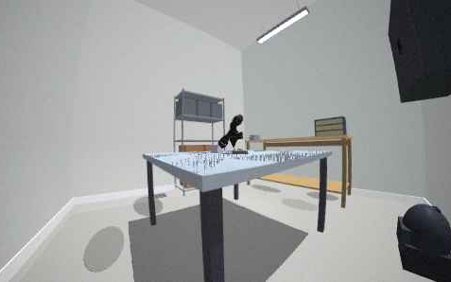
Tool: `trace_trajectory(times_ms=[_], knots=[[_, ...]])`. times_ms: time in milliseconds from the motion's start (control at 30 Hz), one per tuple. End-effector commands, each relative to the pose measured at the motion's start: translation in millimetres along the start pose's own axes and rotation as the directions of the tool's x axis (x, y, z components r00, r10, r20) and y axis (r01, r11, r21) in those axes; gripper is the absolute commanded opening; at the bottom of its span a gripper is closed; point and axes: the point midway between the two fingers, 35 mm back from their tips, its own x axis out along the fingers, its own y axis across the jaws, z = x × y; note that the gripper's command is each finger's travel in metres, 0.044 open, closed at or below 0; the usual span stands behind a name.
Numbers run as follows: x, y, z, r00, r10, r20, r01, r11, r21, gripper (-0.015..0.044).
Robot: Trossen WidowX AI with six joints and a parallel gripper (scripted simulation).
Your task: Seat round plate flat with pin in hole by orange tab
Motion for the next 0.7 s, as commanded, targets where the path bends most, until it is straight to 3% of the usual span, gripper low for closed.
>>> trace_trajectory(times_ms=[0,167,667], knots=[[-19,-1,1,1.000,-0.010,0.008,0.010,1.000,-0.007,0.0000],[-35,0,-1,1.000,-0.009,0.008,0.010,1.000,-0.007,0.0000],[-25,0,0,1.000,-0.003,0.007,0.003,1.000,0.001,0.0000]])
